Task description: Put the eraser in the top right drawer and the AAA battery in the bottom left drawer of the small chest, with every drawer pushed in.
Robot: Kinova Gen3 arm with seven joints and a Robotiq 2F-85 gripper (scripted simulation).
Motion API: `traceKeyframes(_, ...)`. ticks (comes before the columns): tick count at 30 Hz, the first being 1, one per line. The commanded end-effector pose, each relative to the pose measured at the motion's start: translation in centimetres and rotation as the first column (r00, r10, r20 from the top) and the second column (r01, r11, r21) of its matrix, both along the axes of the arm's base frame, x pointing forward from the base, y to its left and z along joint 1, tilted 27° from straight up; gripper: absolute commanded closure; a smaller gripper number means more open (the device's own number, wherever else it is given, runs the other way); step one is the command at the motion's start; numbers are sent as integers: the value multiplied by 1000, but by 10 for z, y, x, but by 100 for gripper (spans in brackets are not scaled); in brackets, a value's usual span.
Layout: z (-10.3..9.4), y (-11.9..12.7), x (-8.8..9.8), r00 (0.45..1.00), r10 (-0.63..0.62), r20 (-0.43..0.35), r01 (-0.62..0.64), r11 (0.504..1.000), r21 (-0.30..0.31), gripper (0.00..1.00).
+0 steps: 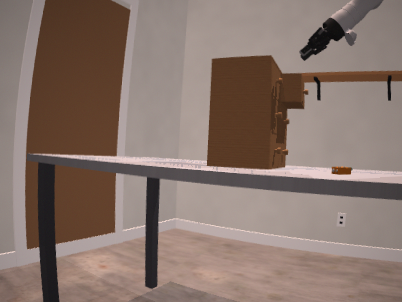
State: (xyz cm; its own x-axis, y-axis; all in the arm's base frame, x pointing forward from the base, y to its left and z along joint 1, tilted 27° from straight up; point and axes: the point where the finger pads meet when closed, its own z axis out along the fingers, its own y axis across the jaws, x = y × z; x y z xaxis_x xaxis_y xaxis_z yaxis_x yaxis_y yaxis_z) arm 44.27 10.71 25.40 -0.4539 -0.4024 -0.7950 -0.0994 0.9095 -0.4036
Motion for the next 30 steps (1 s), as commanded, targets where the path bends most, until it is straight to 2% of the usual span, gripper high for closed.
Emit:
traceKeyframes(1,-4,3,-5,1000,-2,-9,2,1000,-4,62)
traceKeyframes(30,-15,21,-21,1000,-15,-9,15,1000,-10,62)
